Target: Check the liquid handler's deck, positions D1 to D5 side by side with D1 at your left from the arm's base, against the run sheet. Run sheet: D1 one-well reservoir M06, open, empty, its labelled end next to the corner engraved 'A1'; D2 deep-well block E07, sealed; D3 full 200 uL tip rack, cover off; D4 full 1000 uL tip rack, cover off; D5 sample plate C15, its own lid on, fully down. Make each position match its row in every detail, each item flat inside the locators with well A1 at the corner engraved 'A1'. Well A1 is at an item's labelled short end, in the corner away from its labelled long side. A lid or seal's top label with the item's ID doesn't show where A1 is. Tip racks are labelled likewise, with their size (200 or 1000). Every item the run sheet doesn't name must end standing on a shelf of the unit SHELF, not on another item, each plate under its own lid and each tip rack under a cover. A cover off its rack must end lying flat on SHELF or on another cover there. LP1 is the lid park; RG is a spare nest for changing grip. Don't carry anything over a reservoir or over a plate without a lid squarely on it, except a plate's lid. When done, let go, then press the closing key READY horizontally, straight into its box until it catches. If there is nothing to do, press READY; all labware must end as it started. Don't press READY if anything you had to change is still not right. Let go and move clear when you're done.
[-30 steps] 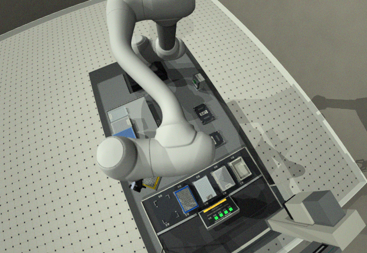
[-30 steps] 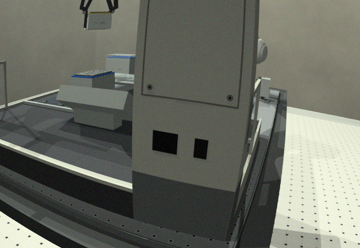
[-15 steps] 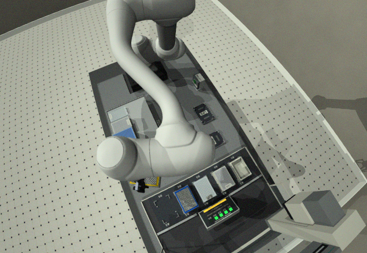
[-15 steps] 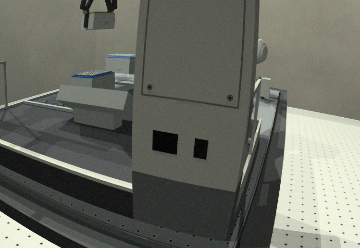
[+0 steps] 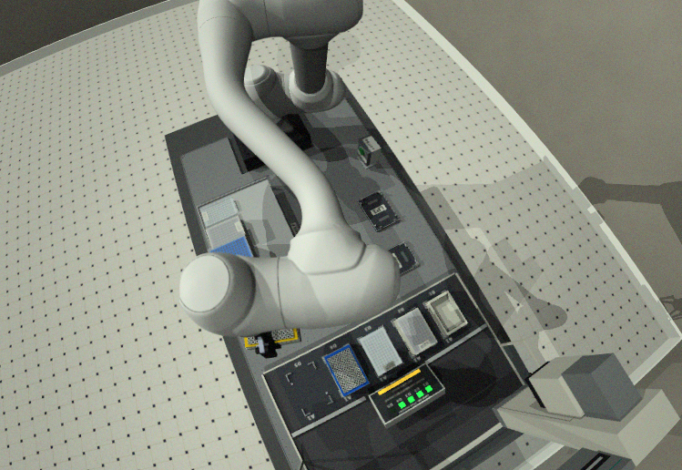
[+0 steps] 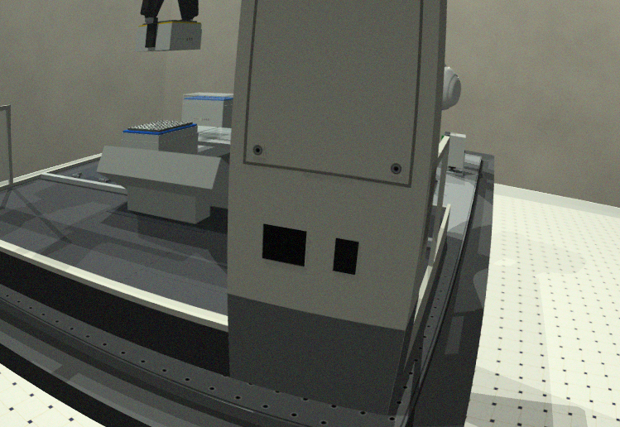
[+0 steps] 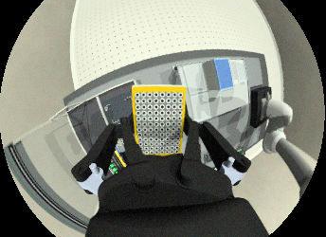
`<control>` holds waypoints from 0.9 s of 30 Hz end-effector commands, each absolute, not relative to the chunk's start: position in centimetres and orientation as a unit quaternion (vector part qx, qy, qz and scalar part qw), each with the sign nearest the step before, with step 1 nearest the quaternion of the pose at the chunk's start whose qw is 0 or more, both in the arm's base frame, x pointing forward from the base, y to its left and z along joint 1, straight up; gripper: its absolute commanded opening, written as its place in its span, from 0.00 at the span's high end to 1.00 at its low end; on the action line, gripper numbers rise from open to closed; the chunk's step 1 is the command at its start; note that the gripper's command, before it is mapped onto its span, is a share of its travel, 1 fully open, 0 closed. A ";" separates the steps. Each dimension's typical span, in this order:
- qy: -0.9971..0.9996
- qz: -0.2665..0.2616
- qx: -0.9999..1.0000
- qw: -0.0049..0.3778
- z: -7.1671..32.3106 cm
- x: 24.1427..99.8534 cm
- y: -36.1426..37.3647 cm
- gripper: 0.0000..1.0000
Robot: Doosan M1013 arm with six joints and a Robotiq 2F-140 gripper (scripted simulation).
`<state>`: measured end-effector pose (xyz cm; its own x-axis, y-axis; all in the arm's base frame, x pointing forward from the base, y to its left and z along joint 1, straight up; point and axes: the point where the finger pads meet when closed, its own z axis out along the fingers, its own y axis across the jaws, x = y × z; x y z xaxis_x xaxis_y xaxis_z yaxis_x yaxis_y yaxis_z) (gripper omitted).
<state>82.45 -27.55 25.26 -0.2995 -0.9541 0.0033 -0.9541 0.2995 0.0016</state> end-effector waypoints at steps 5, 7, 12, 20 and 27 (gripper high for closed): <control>-0.764 0.001 0.645 0.001 25.4 82.5 -27.6 0.90; -0.751 0.001 0.661 0.001 25.4 82.5 -27.6 0.90; -0.731 0.001 0.683 0.001 25.4 82.5 -27.6 0.90; -0.718 0.001 0.696 0.001 25.4 82.5 -27.6 0.90; -0.719 0.001 0.695 0.001 25.4 82.6 -24.6 0.90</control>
<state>82.54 -25.31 25.26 -0.0334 -0.9994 0.0021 -0.9994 0.0334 0.0023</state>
